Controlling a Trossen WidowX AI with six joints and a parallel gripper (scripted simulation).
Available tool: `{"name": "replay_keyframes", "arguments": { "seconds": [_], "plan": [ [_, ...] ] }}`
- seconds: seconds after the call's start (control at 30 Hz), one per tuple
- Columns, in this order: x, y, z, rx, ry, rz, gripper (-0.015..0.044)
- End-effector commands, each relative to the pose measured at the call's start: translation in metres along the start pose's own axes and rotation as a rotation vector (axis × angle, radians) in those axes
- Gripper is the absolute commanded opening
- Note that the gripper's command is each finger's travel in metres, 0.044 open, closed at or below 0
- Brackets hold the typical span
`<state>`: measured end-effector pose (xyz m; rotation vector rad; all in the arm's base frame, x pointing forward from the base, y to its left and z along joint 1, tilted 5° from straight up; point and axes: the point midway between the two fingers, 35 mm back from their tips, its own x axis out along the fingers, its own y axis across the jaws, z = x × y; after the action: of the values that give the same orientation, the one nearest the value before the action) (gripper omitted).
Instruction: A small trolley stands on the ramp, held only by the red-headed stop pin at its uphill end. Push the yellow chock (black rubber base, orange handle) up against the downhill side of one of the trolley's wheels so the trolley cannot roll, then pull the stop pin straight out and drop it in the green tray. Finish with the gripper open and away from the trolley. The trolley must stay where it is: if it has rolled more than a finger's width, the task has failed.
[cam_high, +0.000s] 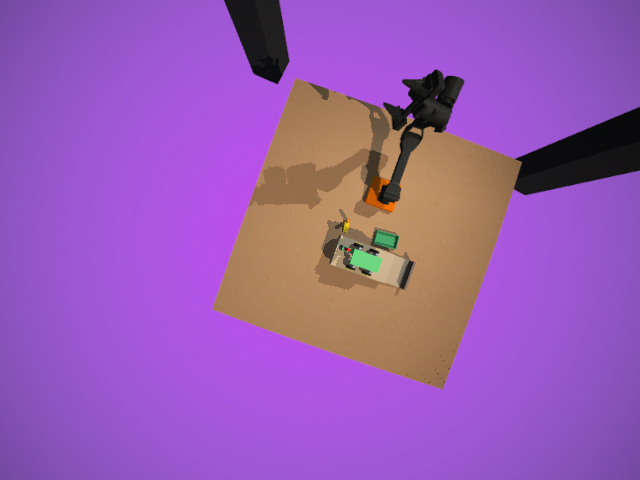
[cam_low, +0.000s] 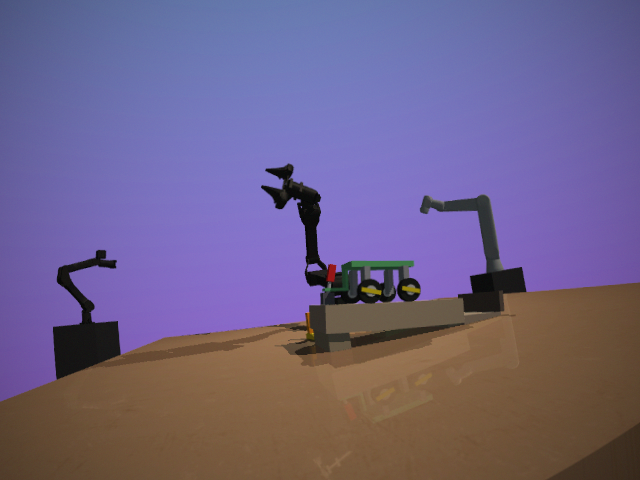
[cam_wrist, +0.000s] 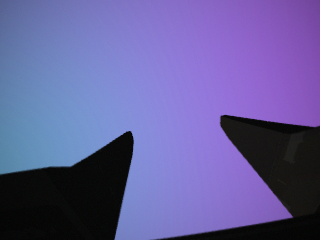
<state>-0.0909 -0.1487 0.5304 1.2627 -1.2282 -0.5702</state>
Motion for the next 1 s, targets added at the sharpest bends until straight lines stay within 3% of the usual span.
{"name": "replay_keyframes", "arguments": {
  "seconds": [0.0, 0.23, 0.63, 0.97],
  "plan": [
    [0.0, 0.0, -0.002, -0.015, 0.003, 0.0, 0.0374],
    [0.01, -0.008, -0.077, -0.587, 0.113, 0.016, 0.019],
    [0.027, -0.076, -0.197, -1.614, 0.412, 0.066, 0.019],
    [0.031, -0.171, -0.259, -2.35, 0.82, 0.189, 0.019]
  ]
}}
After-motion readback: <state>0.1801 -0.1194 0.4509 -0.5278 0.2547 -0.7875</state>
